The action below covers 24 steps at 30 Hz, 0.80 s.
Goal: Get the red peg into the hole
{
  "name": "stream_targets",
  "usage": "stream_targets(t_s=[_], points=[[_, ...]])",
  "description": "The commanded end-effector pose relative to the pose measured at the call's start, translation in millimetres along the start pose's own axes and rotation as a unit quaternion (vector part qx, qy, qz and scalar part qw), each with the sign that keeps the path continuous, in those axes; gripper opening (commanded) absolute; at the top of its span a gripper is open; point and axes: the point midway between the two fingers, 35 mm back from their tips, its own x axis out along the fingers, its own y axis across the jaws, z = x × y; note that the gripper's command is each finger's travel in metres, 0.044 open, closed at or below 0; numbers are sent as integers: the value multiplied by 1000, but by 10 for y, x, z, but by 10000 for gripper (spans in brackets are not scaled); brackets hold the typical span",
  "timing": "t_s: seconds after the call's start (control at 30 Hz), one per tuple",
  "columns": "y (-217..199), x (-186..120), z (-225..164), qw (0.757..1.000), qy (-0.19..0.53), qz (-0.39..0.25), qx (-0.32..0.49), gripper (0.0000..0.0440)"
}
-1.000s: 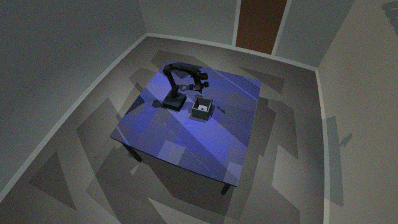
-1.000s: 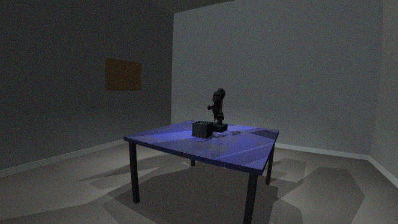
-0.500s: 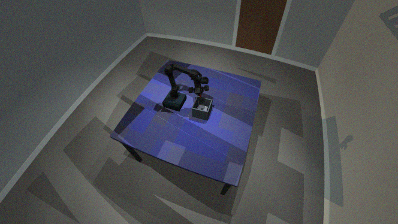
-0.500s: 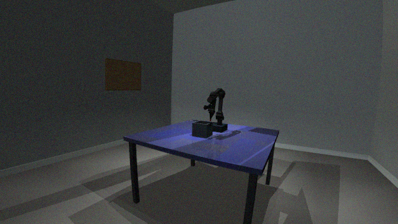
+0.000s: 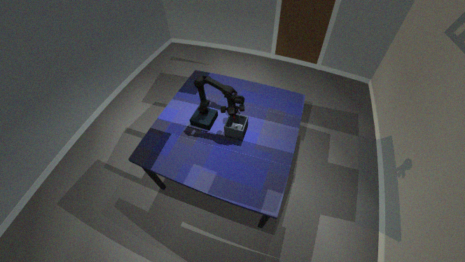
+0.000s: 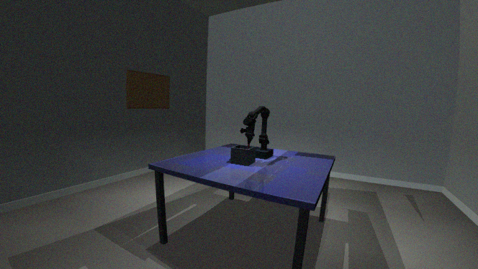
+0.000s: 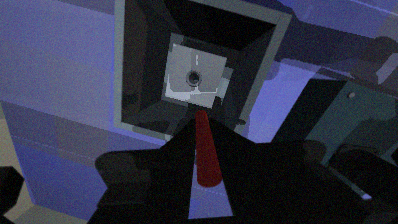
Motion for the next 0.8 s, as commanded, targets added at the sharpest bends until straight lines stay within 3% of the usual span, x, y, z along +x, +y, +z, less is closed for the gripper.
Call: stream_targets(t_s=[0.0,0.77], points=[[-2,96,70,1000,4,-4,-1,0],[65,613,298,1000,17,-3,-13,1]])
